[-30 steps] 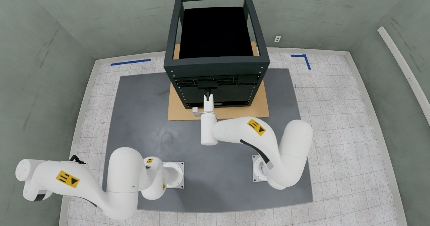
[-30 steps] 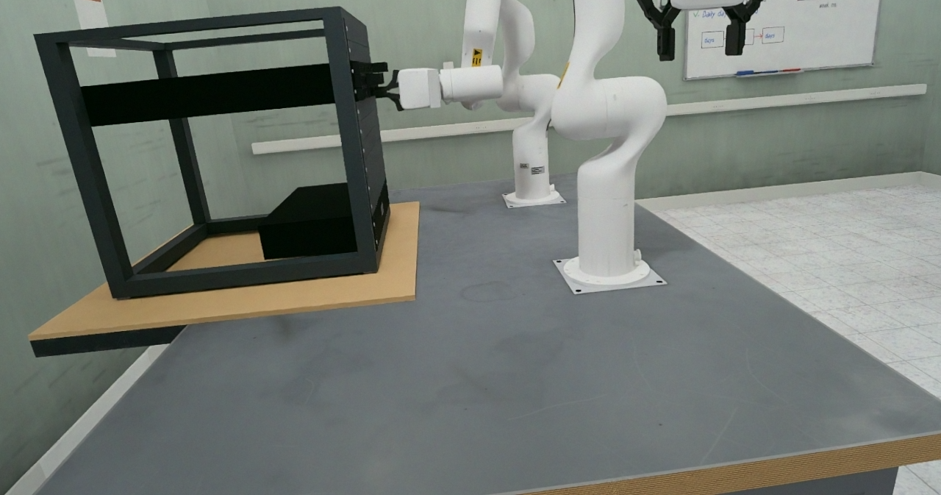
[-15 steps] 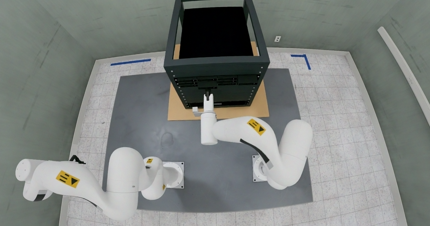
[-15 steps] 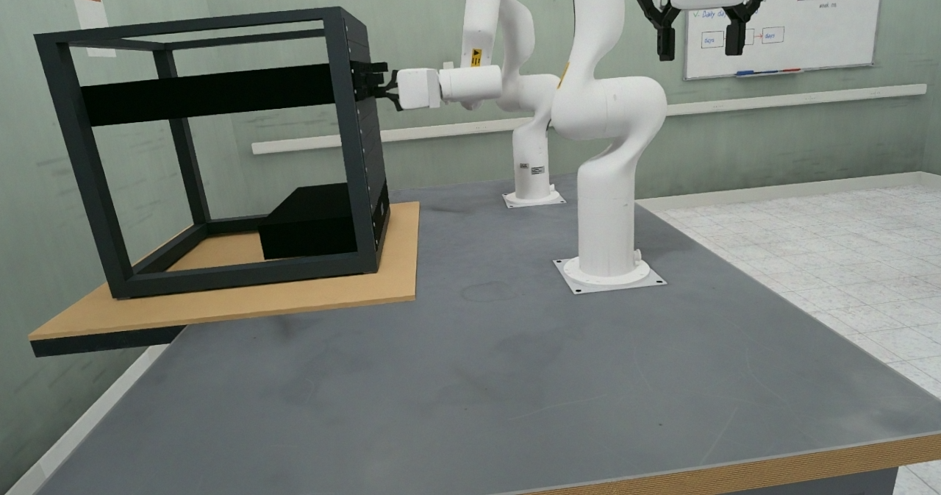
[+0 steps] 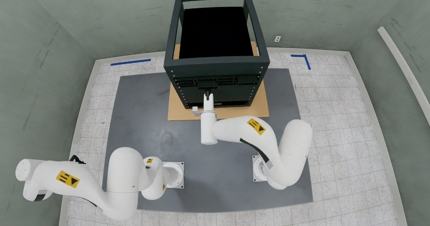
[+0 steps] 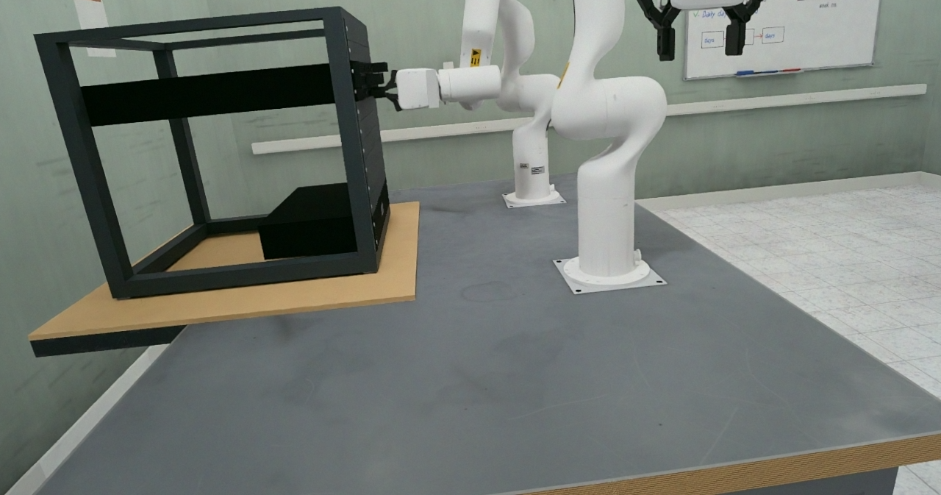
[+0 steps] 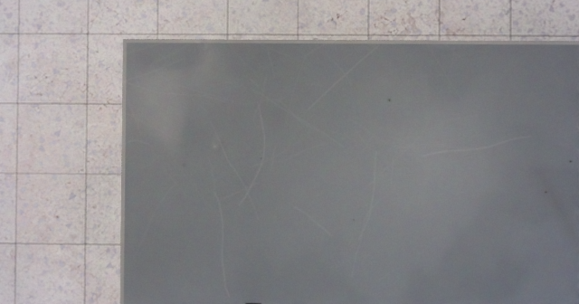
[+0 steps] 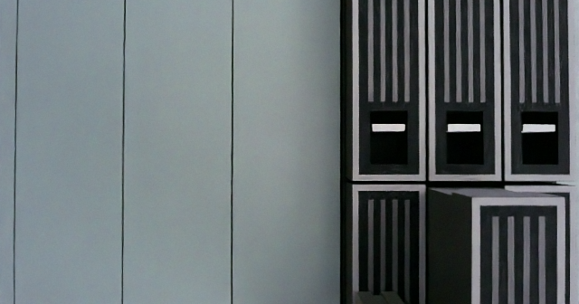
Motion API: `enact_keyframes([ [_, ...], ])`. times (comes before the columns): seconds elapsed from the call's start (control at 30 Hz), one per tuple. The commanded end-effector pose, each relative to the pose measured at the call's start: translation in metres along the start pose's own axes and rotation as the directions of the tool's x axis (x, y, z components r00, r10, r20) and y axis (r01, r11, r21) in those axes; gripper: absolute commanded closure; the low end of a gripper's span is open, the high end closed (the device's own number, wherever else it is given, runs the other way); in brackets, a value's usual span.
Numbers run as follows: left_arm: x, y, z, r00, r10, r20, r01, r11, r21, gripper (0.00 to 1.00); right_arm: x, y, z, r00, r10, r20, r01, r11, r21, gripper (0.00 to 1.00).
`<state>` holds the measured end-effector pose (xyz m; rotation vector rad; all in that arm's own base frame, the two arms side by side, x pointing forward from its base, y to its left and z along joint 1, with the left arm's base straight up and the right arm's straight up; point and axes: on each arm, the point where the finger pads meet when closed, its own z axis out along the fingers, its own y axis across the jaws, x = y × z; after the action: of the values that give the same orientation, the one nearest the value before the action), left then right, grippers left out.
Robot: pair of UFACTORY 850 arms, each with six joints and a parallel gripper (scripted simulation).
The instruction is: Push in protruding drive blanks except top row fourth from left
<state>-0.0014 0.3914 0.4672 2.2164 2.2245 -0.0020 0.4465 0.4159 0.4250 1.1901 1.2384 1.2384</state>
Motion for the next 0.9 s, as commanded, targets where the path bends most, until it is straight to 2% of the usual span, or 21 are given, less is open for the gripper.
enact_keyframes([
  [0.0,0.0,0.0,-0.001,1.0,0.0,-0.002,0.0,1.0,0.0,0.0,0.0,0.001,0.0,1.0,0.002,0.0,-0.002,1.0,-0.002,1.0],
  [0.2,0.0,0.0,-0.001,1.0,0.0,-0.002,0.0,1.0,0.0,0.0,0.0,0.001,-0.01,1.0,0.002,0.0,-0.002,1.0,-0.002,1.0],
  [0.4,0.0,0.0,-0.001,1.0,0.0,-0.002,0.0,1.0,0.0,0.0,0.0,0.001,-0.04,1.0,0.002,0.0,-0.002,1.0,-0.001,1.0],
  [0.47,0.0,0.0,-0.001,1.0,0.0,-0.002,0.0,1.0,0.0,0.0,0.0,0.001,-0.04,1.0,0.002,0.0,-0.002,1.0,-0.001,1.0],
  [0.7,0.0,0.0,-0.001,1.0,0.0,-0.002,0.0,1.0,0.0,0.0,0.0,0.001,-0.079,1.0,0.002,0.0,-0.002,1.0,-0.001,1.0],
  [0.87,0.0,0.0,-0.001,1.0,0.0,-0.002,0.0,1.0,0.0,0.0,0.0,0.001,-0.093,1.0,0.002,0.0,-0.002,1.0,-0.001,1.0],
])
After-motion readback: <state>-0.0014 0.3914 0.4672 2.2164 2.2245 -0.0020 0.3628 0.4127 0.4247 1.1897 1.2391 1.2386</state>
